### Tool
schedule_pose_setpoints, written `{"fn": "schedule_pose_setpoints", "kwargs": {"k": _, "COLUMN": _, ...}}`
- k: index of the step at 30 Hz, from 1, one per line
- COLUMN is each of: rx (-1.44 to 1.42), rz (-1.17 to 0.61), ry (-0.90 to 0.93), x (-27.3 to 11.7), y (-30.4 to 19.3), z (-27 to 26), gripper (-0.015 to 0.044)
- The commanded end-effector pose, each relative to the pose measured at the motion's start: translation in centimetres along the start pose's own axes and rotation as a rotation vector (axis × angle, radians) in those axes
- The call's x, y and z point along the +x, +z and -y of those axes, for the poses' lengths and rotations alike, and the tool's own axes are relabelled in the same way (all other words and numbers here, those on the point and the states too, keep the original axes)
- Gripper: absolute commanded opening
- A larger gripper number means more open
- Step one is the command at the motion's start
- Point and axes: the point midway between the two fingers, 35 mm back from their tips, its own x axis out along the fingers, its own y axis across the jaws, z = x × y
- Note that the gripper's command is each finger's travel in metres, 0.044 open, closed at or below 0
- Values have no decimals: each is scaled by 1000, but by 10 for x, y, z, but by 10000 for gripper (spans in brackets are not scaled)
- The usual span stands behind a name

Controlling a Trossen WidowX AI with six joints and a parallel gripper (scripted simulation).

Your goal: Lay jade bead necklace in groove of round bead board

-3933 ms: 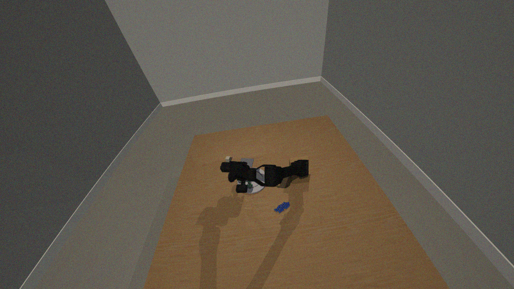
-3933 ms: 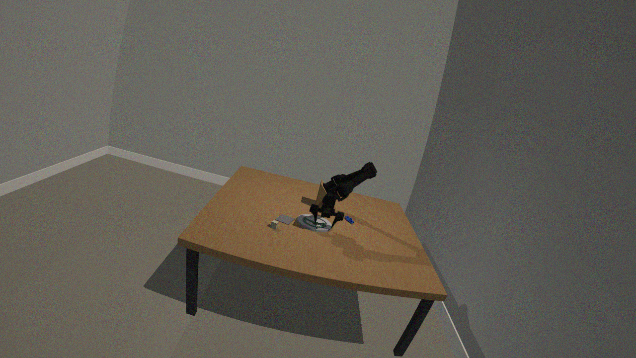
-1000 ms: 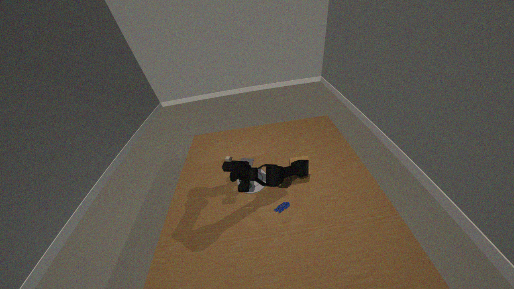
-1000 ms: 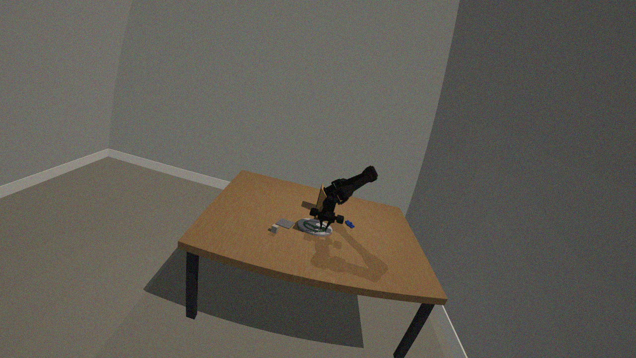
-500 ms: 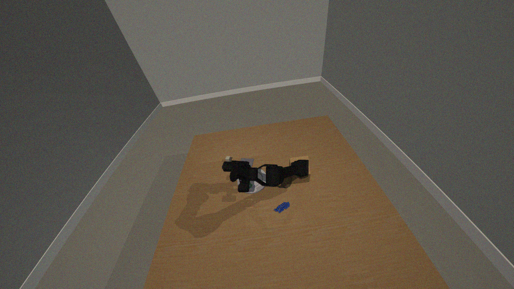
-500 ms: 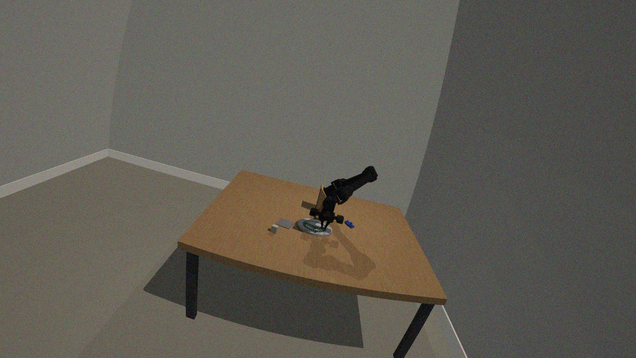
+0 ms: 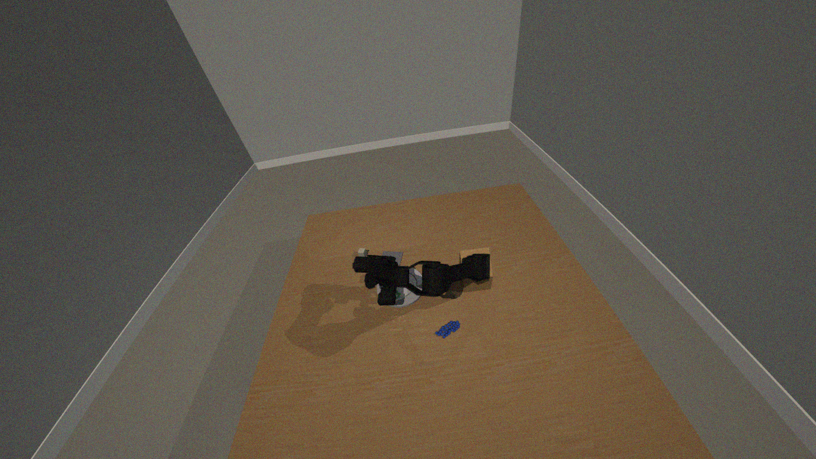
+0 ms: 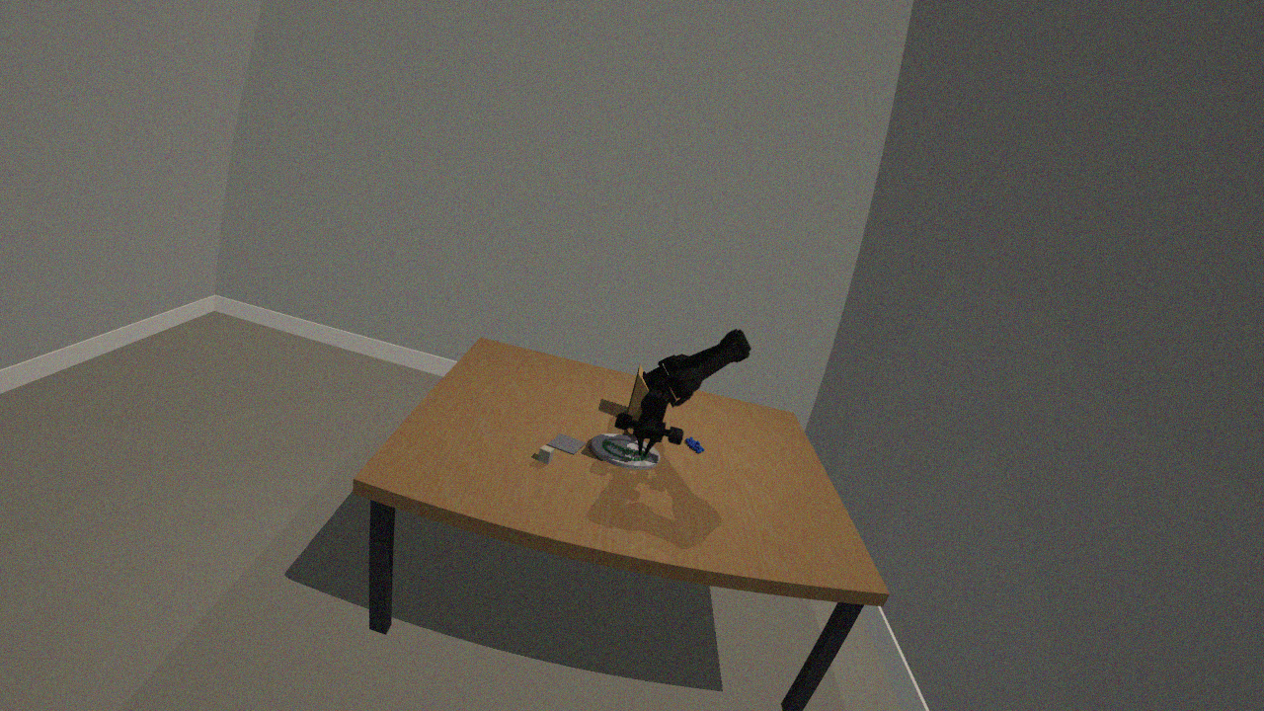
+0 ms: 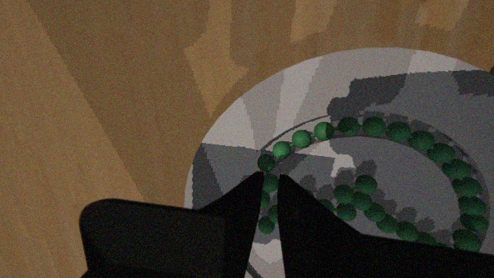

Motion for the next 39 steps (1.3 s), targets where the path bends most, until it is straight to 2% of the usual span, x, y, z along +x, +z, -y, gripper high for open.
{"fn": "schedule_pose_setpoints", "kwargs": {"k": 1, "rx": -1, "rz": -1, "ry": 0, "x": 0, "y": 0, "z": 0, "gripper": 0}}
{"fn": "schedule_pose_setpoints", "kwargs": {"k": 27, "rx": 11, "rz": -6, "ry": 5, "x": -6, "y": -2, "z": -11, "gripper": 0}}
{"fn": "schedule_pose_setpoints", "kwargs": {"k": 36, "rx": 11, "rz": -6, "ry": 5, "x": 4, "y": -2, "z": -11, "gripper": 0}}
{"fn": "schedule_pose_setpoints", "kwargs": {"k": 39, "rx": 5, "rz": -5, "ry": 1, "x": 1, "y": -1, "z": -11, "gripper": 79}}
